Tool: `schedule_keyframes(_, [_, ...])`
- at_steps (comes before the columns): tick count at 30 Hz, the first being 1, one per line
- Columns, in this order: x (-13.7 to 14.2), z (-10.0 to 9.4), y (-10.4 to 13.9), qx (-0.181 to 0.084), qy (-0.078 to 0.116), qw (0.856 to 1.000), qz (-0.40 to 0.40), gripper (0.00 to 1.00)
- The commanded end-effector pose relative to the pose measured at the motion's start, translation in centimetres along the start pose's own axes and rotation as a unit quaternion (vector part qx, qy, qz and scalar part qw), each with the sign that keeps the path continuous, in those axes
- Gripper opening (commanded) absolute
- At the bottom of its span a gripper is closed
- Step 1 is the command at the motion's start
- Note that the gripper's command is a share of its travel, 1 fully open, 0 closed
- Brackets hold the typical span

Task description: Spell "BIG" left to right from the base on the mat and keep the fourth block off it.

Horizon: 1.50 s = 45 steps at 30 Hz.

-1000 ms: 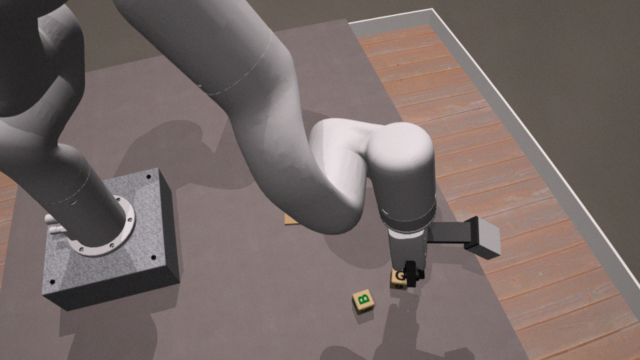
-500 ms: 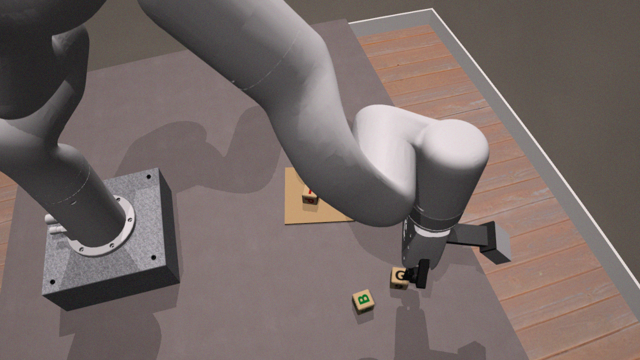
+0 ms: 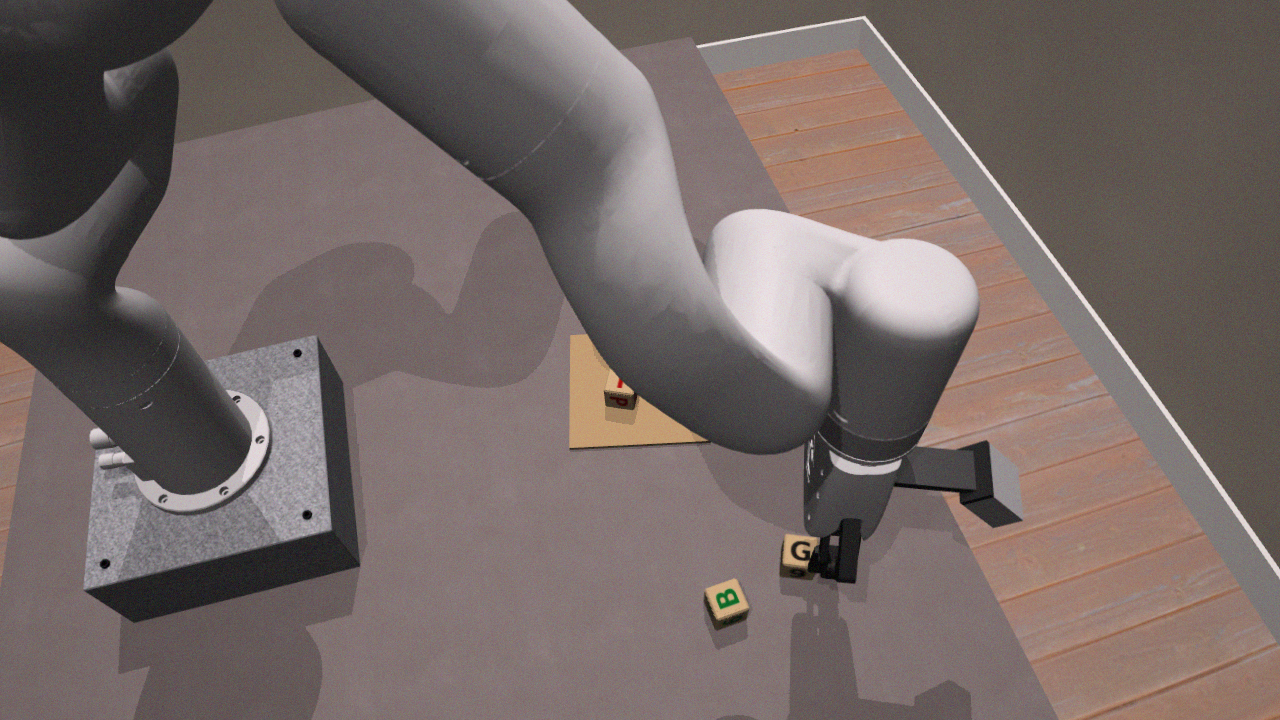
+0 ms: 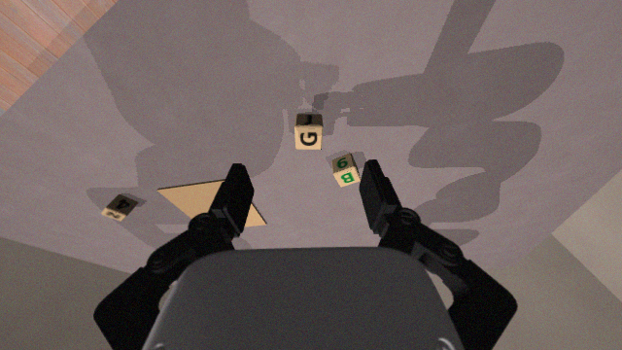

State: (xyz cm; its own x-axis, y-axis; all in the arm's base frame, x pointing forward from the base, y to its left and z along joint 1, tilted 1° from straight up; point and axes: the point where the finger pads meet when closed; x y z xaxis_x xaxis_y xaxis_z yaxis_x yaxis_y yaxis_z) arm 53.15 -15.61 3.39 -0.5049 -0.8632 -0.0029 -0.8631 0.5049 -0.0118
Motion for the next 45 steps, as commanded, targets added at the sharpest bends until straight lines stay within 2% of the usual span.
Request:
schedule_keyframes(1, [0.2, -0.2, 0.0, 0.002, 0.0, 1.0, -0.028, 1.0])
schedule_keyframes(8, [1.0, -0.2, 0.6, 0.002, 0.0, 0.99, -0.14, 1.0])
schedule_keyframes(10, [1.0, -0.2, 0.6, 0.002, 0.0, 0.99, -0.14, 1.0])
schedule_keyframes(12, [1.4, -0.2, 0.9, 0.002, 0.0, 0.981, -0.192, 1.0])
schedule_keyframes(18, [1.9, -0.2, 1.3, 0.002, 0.0, 0.963, -0.269, 1.0])
schedule_keyframes(25, [2.7, -0.2, 1.9, 0.002, 0.001, 0.929, -0.369, 1.0])
schedule_keyframes(27, [2.7, -0.2, 1.9, 0.002, 0.001, 0.929, -0.369, 1.0])
schedule_keyframes(28, [2.9, -0.1, 2.1, 0.002, 0.001, 0.914, -0.405, 1.0])
schedule_keyframes(32, [3.3, -0.1, 2.4, 0.002, 0.001, 0.894, -0.448, 1.0])
schedule_keyframes(42, [4.3, -0.1, 3.3, 0.002, 0.001, 0.816, -0.578, 1.0])
schedule_keyframes(44, [4.3, -0.1, 3.3, 0.002, 0.001, 0.816, -0.578, 1.0])
schedule_keyframes(45, [4.5, -0.1, 3.5, 0.002, 0.001, 0.794, -0.609, 1.0])
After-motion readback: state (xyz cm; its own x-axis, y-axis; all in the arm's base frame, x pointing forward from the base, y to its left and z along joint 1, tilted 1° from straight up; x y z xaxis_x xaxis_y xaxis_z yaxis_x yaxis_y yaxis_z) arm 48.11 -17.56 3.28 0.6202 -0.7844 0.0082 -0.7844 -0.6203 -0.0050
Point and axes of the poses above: the point where the finger pads meet when closed, its own z axis out along the fingers, its own x axis across the jaws, y = z × x, and after that the axes turned 15 degrees about z, right-handed
